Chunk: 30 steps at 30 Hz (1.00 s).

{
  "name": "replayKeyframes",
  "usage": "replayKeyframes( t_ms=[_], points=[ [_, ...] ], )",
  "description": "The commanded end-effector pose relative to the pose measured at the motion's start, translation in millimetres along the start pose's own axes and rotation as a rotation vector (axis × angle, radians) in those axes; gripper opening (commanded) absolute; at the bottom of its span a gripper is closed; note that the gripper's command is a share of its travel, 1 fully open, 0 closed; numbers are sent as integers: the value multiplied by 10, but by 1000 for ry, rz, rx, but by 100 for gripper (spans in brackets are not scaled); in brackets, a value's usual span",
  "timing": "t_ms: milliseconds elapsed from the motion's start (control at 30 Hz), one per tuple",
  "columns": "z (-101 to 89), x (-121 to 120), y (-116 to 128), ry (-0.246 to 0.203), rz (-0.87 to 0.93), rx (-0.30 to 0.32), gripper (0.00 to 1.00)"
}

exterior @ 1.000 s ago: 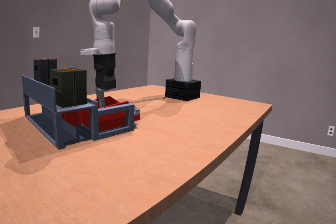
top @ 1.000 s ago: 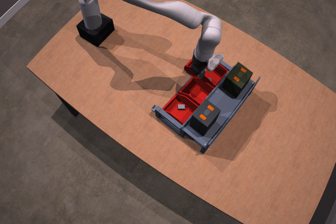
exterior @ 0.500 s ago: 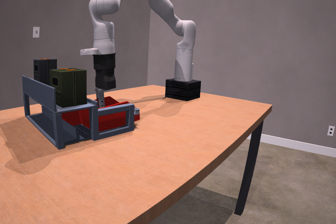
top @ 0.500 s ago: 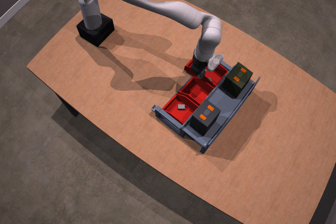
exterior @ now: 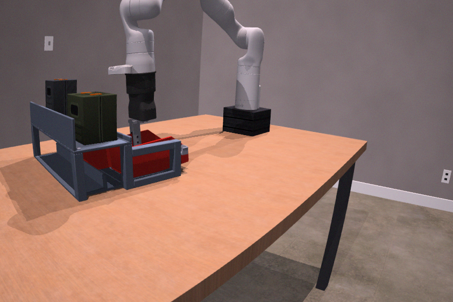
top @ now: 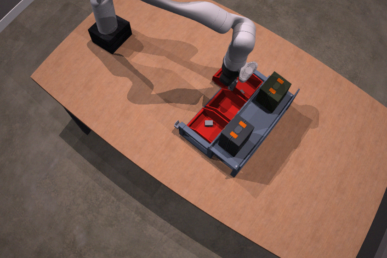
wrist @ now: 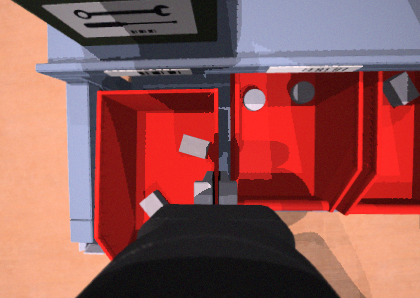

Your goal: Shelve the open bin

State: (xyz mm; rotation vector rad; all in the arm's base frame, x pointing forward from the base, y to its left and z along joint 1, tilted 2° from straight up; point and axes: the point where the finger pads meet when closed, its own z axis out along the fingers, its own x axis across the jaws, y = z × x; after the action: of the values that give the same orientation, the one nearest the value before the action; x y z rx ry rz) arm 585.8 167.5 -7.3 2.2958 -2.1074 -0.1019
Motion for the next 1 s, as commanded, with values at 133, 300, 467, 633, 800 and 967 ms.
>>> replayKeyframes(
  t_ms=[133,300,467,633,800,967],
  points=[
    [-23,-4,-12,-1,0,4,0],
    [-23,-4,-12,-1,0,4,0],
    [-23,-4,-12,-1,0,4,0],
    [-22,-4,-12,-1,0,5,0],
    [-19,-3,-12,-1,0,9,0],
    [-12,-3,-10,-1,0,17,0]
  ],
)
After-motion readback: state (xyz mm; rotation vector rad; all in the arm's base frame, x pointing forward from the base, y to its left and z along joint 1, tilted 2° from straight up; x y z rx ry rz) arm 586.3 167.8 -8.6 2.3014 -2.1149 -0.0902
